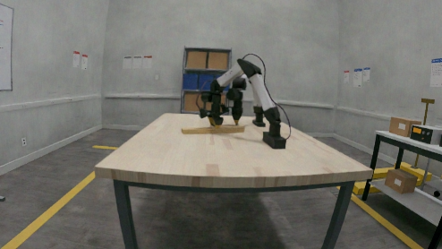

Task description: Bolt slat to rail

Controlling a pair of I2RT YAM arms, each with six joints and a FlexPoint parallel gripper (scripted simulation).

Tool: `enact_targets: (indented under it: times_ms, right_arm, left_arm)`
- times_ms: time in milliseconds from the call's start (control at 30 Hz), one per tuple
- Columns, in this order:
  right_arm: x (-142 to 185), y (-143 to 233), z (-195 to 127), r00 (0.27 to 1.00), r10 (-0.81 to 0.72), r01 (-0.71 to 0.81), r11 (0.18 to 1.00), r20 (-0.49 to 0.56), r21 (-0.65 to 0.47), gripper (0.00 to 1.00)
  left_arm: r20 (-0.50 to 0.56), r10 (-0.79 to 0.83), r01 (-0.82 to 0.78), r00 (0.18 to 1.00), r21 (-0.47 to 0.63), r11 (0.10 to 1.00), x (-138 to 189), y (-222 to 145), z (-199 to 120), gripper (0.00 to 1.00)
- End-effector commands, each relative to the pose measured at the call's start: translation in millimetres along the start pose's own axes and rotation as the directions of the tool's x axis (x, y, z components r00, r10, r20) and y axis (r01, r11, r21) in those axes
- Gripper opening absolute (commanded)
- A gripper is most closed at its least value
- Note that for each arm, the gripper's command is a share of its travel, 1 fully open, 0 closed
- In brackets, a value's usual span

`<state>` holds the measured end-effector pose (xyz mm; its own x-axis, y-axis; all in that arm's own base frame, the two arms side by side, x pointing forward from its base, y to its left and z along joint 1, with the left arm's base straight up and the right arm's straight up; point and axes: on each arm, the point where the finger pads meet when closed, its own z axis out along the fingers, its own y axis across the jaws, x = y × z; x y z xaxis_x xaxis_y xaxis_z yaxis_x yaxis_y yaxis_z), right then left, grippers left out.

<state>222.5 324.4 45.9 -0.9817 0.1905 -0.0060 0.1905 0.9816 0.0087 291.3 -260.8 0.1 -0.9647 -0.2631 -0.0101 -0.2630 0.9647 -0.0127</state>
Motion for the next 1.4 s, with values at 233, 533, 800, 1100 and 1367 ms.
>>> enact_targets:
  times_ms: [233,533,800,1100,1367]
  right_arm:
    - [-2.7,4.4,-4.0,0.896,0.444,-0.444,0.896,-0.001,-0.004,0.14]
    - [-2.7,4.4,-3.9,0.732,0.681,-0.681,0.732,-0.002,-0.001,0.14]
    - [-2.7,4.4,-3.9,0.728,0.686,-0.686,0.728,-0.002,-0.001,0.14]
    - [-2.7,4.4,-3.9,0.728,0.686,-0.686,0.728,-0.002,-0.001,0.14]
    - [-2.7,4.4,-3.9,0.728,0.686,-0.686,0.728,-0.002,-0.001,0.14]
  left_arm:
    - [0.008,0.0,0.0,1.0,0.013,1.0,-1.3,-3.0,-4.5,0.67]
    - [0.008,0.0,0.0,1.0,0.013,1.0,-1.3,-3.0,-4.5,0.67]
    - [0.008,0.0,0.0,1.0,0.013,1.0,-1.3,-3.0,-4.5,0.67]
    - [0.008,0.0,0.0,1.0,0.013,1.0,-1.3,-3.0,-4.5,0.67]
    - [0.008,0.0,0.0,1.0,0.013,1.0,-1.3,-3.0,-4.5,0.67]
